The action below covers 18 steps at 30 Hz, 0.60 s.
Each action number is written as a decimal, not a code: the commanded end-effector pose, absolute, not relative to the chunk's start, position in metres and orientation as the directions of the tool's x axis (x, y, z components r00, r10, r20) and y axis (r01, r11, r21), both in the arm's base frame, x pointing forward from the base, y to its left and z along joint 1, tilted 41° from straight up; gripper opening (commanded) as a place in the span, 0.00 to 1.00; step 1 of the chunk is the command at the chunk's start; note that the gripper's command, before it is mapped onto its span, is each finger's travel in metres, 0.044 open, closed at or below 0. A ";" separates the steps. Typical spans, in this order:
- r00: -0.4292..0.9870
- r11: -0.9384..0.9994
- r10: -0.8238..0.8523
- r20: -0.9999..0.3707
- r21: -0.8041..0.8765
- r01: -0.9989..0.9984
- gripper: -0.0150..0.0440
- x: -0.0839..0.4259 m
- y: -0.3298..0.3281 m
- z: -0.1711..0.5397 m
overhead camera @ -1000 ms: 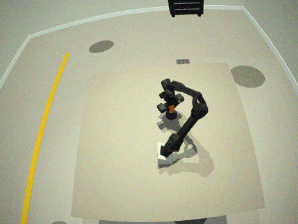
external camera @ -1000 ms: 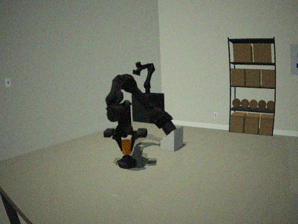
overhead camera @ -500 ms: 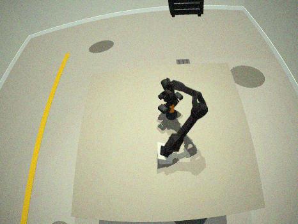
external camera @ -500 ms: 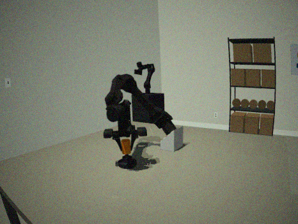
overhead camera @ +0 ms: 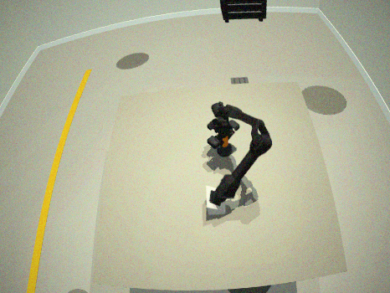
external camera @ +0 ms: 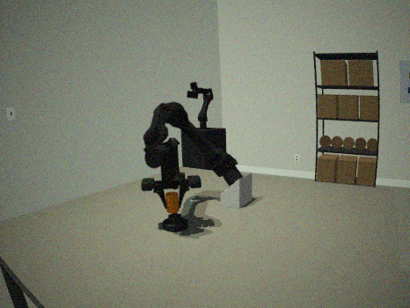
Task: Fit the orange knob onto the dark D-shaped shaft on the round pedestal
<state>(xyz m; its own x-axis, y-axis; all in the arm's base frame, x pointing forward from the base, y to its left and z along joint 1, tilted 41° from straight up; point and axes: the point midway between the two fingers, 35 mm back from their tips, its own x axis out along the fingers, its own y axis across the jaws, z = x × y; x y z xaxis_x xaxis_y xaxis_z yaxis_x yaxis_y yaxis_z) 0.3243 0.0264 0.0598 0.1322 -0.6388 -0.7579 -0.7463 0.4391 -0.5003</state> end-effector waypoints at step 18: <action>0.139 0.296 -0.639 -0.757 -0.408 -0.864 0.25 0.321 0.030 0.064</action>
<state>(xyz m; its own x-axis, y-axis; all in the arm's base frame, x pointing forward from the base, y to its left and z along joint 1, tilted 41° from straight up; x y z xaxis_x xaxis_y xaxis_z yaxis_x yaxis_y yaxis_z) 0.3226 0.0282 0.0617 0.1326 -0.6402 -0.7567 -0.8199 0.3582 -0.4466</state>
